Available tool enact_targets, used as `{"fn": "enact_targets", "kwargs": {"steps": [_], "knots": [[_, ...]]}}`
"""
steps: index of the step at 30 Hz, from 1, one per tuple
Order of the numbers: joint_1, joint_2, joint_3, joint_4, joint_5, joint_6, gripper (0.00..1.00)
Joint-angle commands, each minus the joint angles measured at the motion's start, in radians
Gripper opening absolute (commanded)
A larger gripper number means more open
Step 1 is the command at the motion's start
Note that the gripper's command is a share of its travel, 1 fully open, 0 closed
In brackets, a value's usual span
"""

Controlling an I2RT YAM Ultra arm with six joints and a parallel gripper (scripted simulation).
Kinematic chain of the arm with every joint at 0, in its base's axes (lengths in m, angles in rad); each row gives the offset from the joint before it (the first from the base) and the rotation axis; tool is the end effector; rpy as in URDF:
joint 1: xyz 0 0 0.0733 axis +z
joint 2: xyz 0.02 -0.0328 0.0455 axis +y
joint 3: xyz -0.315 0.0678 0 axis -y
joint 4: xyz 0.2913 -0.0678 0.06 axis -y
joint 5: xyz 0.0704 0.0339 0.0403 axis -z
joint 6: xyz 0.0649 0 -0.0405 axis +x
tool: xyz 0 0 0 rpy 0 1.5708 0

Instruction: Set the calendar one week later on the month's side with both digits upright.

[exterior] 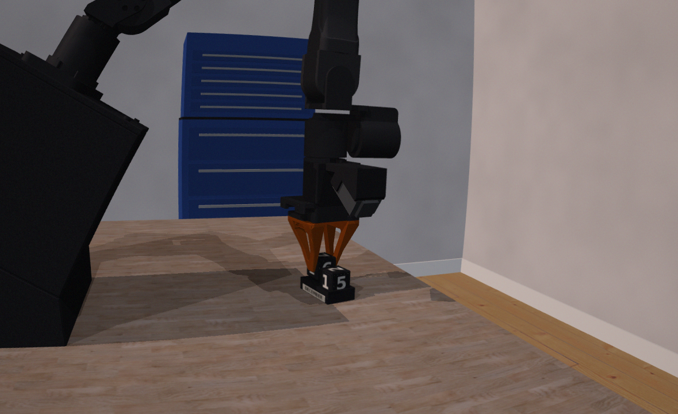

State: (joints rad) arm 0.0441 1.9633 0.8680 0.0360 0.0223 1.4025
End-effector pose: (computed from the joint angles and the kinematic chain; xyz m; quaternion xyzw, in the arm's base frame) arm 0.3929 0.0170 0.0603 0.6099 0.7509 0.1593 0.1968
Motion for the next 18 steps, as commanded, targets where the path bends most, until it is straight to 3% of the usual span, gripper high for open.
{"fn": "enact_targets", "kwargs": {"steps": [1,18], "knots": [[0.001,-0.007,0.0,0.002,0.002,0.0,0.26],[0.001,-0.001,0.002,0.006,0.002,0.0,0.26]]}}
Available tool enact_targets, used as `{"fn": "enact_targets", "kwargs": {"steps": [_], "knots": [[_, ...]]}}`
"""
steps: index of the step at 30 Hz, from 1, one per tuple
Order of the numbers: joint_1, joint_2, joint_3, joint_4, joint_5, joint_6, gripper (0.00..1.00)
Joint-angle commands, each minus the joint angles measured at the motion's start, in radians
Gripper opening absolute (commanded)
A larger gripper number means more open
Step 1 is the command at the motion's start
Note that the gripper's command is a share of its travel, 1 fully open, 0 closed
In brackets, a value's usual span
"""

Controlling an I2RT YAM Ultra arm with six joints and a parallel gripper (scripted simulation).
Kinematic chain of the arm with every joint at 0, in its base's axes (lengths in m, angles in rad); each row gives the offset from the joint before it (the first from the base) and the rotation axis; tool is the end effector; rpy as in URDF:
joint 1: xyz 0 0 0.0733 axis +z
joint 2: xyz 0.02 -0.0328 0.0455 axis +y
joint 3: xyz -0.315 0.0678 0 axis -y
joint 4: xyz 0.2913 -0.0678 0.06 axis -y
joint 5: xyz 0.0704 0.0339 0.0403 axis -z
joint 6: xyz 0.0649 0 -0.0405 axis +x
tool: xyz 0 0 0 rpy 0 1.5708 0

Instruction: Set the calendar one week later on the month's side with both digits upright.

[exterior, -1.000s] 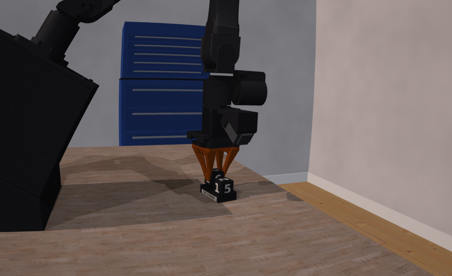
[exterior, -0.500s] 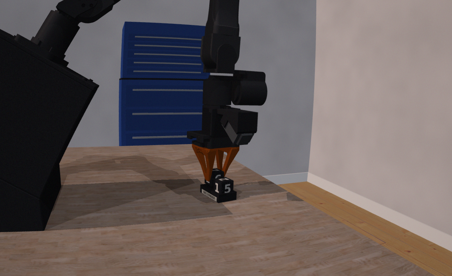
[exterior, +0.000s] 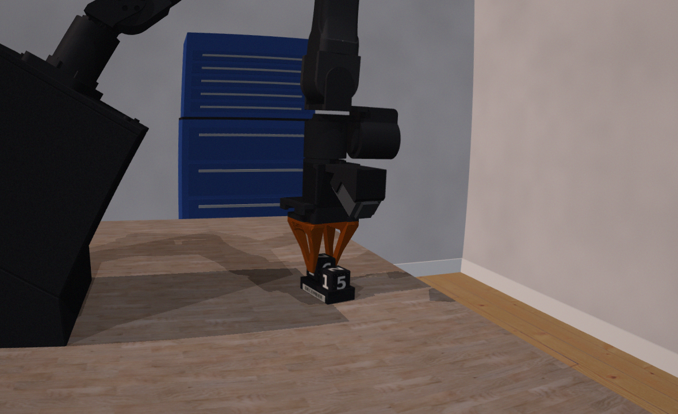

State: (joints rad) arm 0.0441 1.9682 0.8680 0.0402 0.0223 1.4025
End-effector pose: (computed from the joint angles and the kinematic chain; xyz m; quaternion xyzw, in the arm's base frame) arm 0.3931 0.0170 0.0587 0.6099 0.7510 0.1591 0.1965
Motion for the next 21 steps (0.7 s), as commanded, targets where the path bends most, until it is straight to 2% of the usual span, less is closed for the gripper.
{"fn": "enact_targets", "kwargs": {"steps": [1,21], "knots": [[0.001,-0.004,0.002,0.003,0.002,0.0,0.26],[0.0,0.027,0.013,0.023,0.002,-0.001,0.26]]}}
